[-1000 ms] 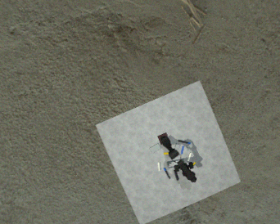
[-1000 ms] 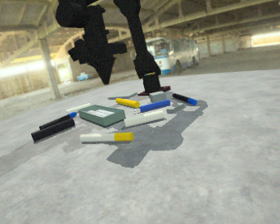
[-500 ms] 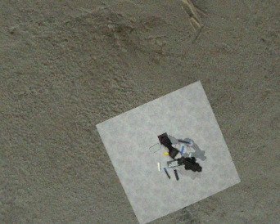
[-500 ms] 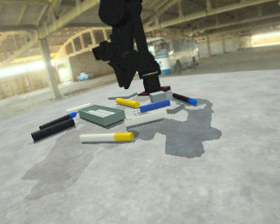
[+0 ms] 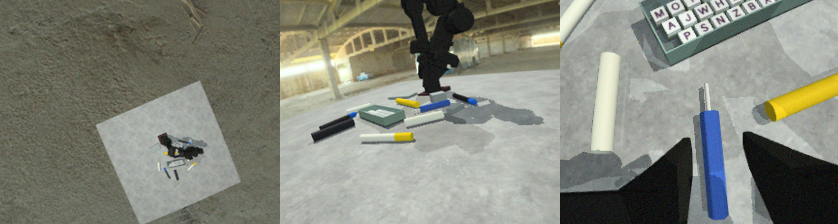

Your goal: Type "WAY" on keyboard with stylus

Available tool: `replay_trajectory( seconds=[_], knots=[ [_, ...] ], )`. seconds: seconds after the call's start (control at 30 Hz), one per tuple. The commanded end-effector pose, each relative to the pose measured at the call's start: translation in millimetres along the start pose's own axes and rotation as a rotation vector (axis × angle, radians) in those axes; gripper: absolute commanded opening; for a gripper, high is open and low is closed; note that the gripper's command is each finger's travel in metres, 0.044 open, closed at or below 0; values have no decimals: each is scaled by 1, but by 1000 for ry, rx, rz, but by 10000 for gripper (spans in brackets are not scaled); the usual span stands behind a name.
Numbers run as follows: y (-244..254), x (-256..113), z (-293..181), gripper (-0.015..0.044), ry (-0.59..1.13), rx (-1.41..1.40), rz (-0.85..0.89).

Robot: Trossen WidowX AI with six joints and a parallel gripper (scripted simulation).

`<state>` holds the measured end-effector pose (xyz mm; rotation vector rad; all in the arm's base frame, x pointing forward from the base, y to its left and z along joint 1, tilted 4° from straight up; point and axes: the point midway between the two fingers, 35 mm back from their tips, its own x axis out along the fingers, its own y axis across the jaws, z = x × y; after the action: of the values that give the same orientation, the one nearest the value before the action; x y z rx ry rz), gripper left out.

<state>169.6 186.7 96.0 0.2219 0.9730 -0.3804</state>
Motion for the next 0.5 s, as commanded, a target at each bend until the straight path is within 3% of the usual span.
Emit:
replay_trajectory(
  seconds=[0.0,0.47],
  knots=[
    [-2,0,1,150,-11,18,6],
    [-1,8,-4,150,-11,18,6]
  ],
)
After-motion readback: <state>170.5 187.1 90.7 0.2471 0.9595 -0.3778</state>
